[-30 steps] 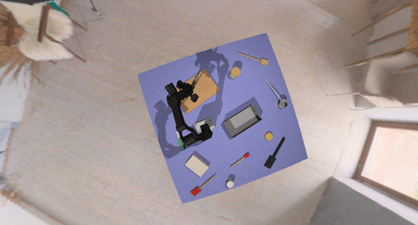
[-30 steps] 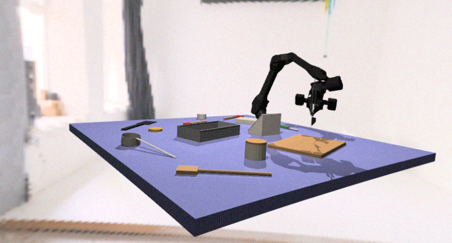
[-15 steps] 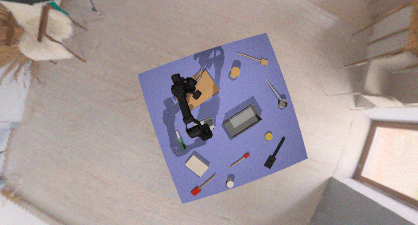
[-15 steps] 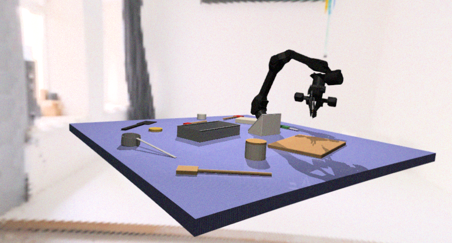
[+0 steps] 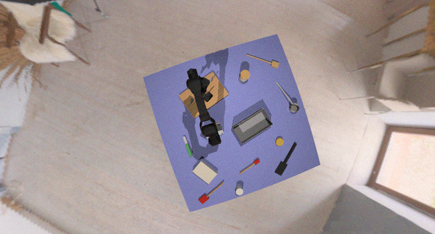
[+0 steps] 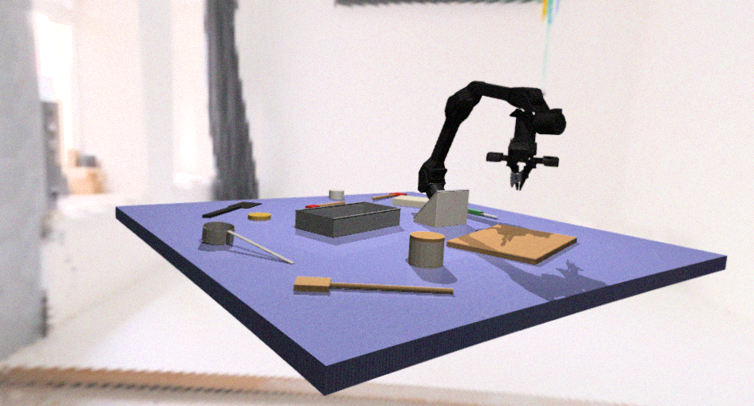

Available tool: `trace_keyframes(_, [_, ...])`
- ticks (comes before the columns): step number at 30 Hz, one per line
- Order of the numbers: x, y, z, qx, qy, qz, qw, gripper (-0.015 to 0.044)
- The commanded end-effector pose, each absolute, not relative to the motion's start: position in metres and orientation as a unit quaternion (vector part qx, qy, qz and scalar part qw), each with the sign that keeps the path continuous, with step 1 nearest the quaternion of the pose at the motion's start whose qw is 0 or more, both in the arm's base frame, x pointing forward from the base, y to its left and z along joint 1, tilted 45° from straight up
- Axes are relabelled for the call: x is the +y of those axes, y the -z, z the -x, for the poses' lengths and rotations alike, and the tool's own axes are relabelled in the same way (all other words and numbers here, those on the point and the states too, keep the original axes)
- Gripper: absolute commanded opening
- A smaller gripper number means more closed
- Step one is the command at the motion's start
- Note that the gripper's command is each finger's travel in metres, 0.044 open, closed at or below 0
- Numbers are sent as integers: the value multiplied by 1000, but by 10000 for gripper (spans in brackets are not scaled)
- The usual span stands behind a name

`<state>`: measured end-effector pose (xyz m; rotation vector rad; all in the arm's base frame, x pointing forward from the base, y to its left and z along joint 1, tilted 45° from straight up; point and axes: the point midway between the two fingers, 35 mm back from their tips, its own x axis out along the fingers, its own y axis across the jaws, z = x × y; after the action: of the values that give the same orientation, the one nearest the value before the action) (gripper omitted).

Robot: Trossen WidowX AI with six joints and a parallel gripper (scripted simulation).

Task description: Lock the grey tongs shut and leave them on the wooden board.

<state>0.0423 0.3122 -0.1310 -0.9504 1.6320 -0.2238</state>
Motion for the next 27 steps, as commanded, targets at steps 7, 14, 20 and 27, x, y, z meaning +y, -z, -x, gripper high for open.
trace_keyframes(7, [316,127,-42,714,99,400,567,-150])
trace_keyframes(14, [312,133,-42,714,99,400,567,-150])
trace_keyframes(20, [306,142,-42,713,99,400,567,-150])
trace_keyframes(27, [299,151,-42,713,99,400,567,-150])
